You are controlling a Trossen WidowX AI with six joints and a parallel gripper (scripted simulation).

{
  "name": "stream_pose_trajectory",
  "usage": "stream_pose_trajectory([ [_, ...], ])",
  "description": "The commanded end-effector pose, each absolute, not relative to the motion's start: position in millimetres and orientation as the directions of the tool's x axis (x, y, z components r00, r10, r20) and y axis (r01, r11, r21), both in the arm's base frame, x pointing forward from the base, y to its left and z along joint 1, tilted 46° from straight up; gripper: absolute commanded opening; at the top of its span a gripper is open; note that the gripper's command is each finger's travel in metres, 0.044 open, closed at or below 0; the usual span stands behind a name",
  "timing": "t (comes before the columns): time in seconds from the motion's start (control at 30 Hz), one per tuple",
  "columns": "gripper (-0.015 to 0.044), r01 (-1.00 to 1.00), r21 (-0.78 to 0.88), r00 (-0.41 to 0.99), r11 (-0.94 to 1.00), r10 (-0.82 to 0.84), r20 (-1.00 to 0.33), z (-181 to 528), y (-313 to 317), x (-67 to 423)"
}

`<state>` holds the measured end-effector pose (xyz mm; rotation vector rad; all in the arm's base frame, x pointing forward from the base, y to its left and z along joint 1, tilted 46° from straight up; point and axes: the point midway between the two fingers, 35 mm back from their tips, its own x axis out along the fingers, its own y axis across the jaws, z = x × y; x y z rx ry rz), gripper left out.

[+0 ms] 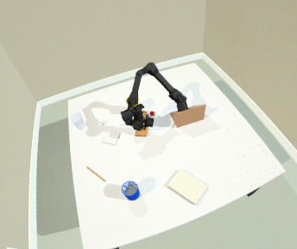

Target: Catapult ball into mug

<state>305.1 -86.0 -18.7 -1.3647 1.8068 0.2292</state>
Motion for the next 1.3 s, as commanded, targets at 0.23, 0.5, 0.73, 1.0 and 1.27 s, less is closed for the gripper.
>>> stream_pose_trajectory([
  [0.23,0.0111,-0.861,-0.325,-0.056,0.391,-0.708,-0.704,-18.6,-85.9,305.1],
  [0.5,0.0,-0.859,-0.326,-0.055,0.394,-0.705,-0.707,14.7,-47.7,308.9],
  [0.73,0.0,-0.757,-0.418,-0.049,0.502,-0.681,-0.73,-55.5,35.4,319.7],
  [1.0,0.0,-0.593,-0.534,-0.058,0.602,-0.693,-0.718,-145.4,117.5,287.9],
  [1.27,0.0,-0.564,-0.554,-0.059,0.613,-0.698,-0.713,-156.6,124.5,285.0],
])
